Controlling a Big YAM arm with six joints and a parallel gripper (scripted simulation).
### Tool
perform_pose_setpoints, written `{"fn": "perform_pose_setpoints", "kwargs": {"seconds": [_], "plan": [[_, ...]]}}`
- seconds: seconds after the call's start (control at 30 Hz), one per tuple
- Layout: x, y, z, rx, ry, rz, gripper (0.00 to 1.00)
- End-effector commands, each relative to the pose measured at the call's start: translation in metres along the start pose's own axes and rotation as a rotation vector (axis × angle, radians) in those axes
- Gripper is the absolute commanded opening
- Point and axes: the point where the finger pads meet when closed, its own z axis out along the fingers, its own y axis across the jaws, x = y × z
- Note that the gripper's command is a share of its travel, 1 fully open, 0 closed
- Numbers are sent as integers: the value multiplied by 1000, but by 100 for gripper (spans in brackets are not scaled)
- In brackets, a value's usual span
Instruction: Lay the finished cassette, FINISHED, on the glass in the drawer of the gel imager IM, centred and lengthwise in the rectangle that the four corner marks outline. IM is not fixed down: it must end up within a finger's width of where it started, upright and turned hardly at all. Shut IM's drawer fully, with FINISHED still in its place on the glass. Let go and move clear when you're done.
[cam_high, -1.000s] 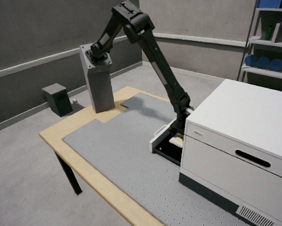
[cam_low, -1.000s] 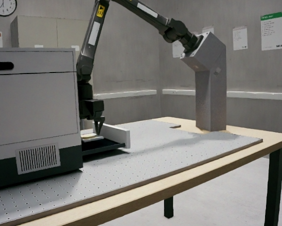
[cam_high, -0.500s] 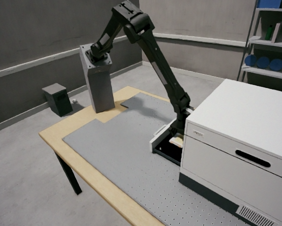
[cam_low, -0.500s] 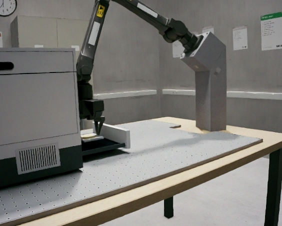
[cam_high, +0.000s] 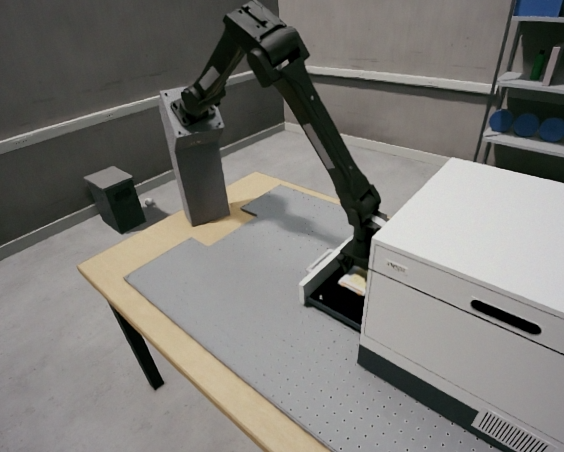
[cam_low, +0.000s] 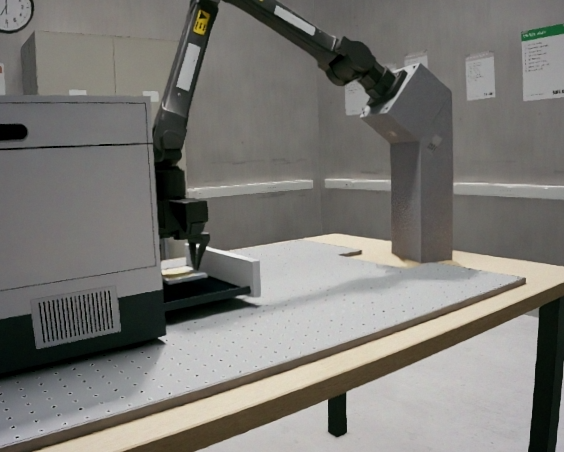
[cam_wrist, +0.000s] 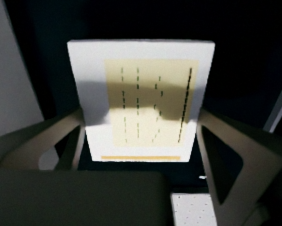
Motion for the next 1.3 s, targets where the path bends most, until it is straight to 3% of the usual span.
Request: {"fn": "perform_pose_setpoints", "kwargs": {"seconds": [0.0,1.17,1.27], "plan": [[9,-29,-18,52,3,9,78],[9,-29,-18,52,3,9,78],[8,-23,-8,39,4,6,78]]}}
